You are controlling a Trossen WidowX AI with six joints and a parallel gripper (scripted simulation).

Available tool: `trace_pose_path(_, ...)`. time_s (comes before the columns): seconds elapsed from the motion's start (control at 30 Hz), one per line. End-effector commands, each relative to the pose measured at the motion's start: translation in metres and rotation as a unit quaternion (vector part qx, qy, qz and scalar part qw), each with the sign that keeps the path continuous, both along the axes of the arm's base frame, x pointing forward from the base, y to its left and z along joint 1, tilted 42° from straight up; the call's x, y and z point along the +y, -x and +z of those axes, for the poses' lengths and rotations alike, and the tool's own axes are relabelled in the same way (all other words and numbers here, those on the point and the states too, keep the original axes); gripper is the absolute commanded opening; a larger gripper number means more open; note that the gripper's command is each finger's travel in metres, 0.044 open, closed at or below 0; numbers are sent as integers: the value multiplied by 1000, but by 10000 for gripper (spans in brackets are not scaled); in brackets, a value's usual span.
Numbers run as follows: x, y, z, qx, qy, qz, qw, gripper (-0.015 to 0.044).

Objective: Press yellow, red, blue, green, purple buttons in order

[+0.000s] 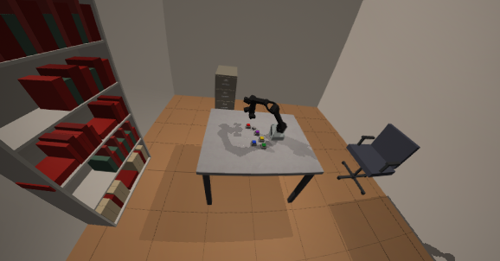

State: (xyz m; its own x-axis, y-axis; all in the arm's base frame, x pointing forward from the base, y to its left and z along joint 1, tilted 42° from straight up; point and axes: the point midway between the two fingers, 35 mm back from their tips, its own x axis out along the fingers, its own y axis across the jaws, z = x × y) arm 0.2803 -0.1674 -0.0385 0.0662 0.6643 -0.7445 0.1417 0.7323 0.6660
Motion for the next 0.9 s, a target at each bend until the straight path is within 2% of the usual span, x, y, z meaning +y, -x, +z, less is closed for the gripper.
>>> trace_pose_path(0.0, -11, -4, -11, -7, 5, 4, 1000, 20)
trace_pose_path(0.17, -10, -5, -13, -7, 5, 4, 1000, 20)
trace_pose_path(0.33, 28, -9, -55, -7, 4, 4, 1000, 20)
trace_pose_path(0.87, 41, -10, -70, -7, 4, 4, 1000, 20)
